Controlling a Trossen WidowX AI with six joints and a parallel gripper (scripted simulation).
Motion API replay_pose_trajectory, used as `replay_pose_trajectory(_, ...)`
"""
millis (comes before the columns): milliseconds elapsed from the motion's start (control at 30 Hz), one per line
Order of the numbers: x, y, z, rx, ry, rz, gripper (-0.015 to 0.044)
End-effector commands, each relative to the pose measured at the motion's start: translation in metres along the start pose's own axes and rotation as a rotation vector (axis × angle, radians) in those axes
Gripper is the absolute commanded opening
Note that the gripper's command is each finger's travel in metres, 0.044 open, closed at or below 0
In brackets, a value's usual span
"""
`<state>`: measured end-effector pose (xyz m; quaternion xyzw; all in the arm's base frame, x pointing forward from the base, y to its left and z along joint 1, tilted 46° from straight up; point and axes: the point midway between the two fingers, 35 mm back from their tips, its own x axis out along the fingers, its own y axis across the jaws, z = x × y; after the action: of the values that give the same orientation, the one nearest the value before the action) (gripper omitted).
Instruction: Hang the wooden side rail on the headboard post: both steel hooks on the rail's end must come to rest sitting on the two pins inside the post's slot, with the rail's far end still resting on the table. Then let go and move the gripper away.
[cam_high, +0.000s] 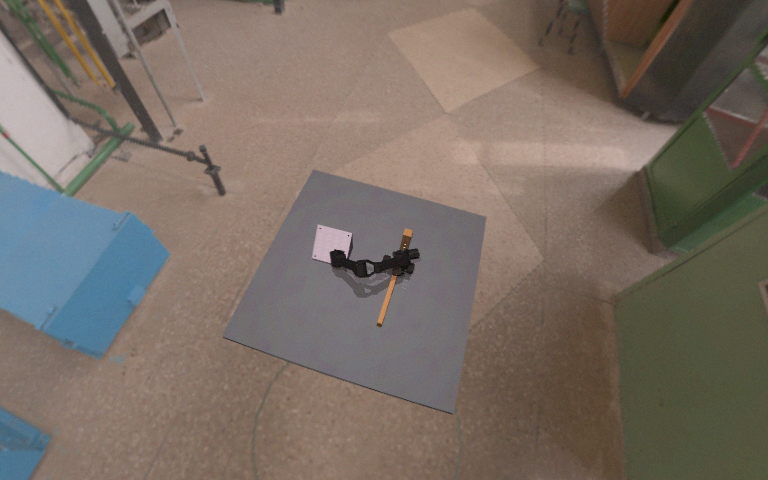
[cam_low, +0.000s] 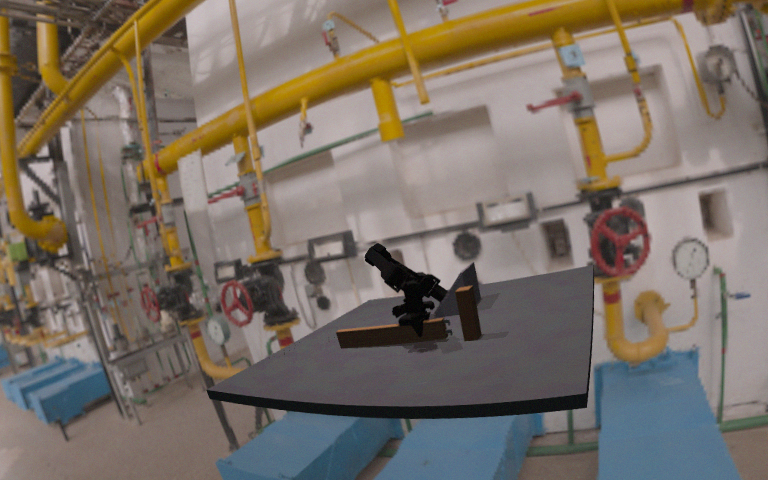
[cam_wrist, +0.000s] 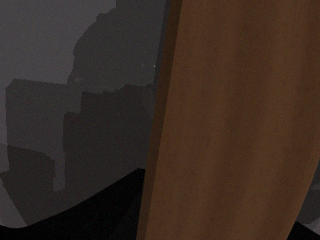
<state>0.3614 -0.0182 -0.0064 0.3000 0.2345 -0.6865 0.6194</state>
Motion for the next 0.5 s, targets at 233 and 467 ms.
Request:
replay_pose_trajectory(233,-0.008,0.0018,-0.0021,0.006,0.006,0.015,0.0)
replay_pose_trajectory(467,-0.0092,0.0018,-0.0021,0.006,0.006,0.015,0.0)
